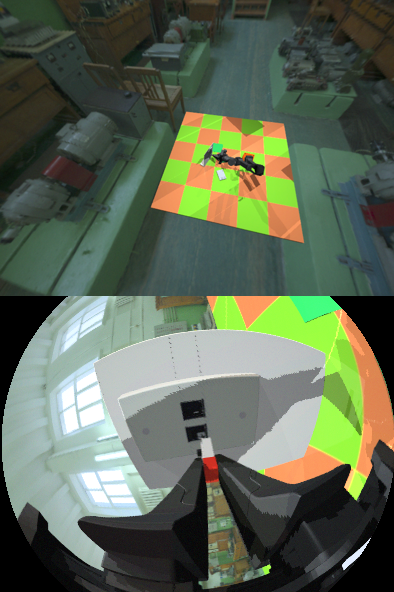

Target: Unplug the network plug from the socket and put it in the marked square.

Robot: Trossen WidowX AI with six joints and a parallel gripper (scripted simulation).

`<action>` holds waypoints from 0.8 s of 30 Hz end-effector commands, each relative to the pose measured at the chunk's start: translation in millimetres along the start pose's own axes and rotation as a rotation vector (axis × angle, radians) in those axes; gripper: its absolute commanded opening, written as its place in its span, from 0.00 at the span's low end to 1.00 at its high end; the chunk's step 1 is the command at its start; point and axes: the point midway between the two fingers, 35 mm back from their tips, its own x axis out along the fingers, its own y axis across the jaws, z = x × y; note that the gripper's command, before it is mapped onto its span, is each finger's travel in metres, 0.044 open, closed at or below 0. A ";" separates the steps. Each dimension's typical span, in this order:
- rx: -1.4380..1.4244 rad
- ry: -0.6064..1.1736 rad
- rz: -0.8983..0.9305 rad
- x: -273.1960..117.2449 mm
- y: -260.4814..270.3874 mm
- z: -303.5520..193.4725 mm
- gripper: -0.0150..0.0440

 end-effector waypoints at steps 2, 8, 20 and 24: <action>0.002 -0.001 0.005 -2.7 1.0 -0.7 0.25; 0.002 -0.001 0.005 -4.6 1.0 -1.3 0.25; 0.002 -0.001 0.004 -8.4 0.9 -2.4 0.25; 0.002 -0.001 0.004 -9.6 0.9 -2.8 0.25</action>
